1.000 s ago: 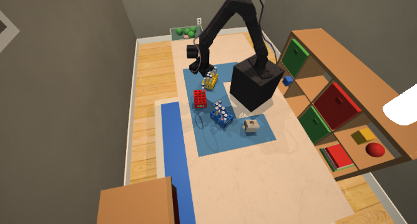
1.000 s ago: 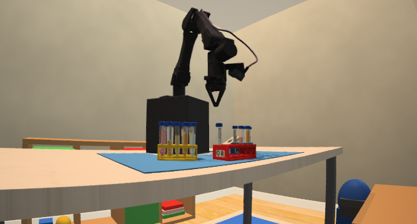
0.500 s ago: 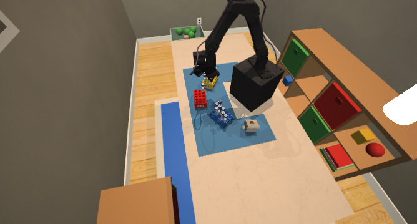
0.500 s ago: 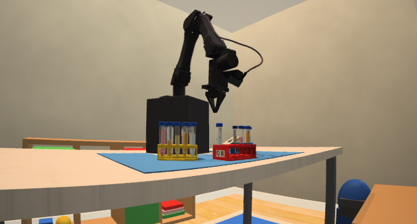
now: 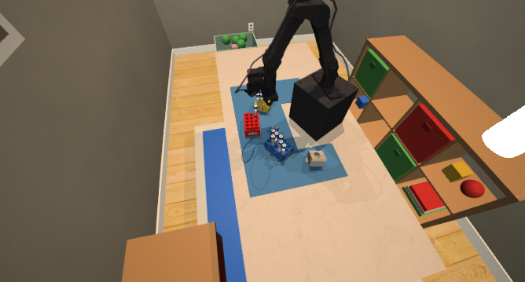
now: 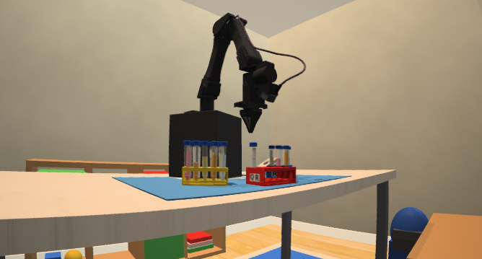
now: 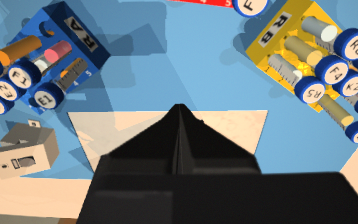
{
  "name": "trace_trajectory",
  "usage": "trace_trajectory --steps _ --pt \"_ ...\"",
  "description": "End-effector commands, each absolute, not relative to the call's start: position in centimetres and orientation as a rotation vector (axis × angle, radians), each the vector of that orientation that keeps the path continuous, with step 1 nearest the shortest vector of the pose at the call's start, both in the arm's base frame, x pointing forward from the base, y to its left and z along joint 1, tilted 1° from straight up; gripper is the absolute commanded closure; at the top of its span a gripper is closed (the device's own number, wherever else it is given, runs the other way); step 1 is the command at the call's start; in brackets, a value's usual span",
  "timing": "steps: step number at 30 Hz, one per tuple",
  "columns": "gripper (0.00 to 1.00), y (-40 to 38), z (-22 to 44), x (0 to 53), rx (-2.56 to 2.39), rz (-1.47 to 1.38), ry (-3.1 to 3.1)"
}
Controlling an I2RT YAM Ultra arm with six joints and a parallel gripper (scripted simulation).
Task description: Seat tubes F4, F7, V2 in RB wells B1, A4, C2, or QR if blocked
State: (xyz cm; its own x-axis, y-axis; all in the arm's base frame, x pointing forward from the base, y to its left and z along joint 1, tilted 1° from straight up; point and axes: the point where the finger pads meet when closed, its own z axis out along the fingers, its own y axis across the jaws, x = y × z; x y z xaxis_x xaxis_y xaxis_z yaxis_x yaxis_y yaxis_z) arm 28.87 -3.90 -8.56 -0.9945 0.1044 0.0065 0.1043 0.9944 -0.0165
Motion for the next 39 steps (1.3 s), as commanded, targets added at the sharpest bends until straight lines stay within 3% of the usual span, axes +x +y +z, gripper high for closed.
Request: trace_trajectory --steps 1,19,39 --pt "1.0 -4.2 -7.6 30.9 -0.211 0.049 -3.195" --pt "1.0 -4.0 -8.3 29.6 -0.203 0.031 -3.153" --pt "1.0 -3.9 -8.1 30.7 0.763 0.048 -3.085"
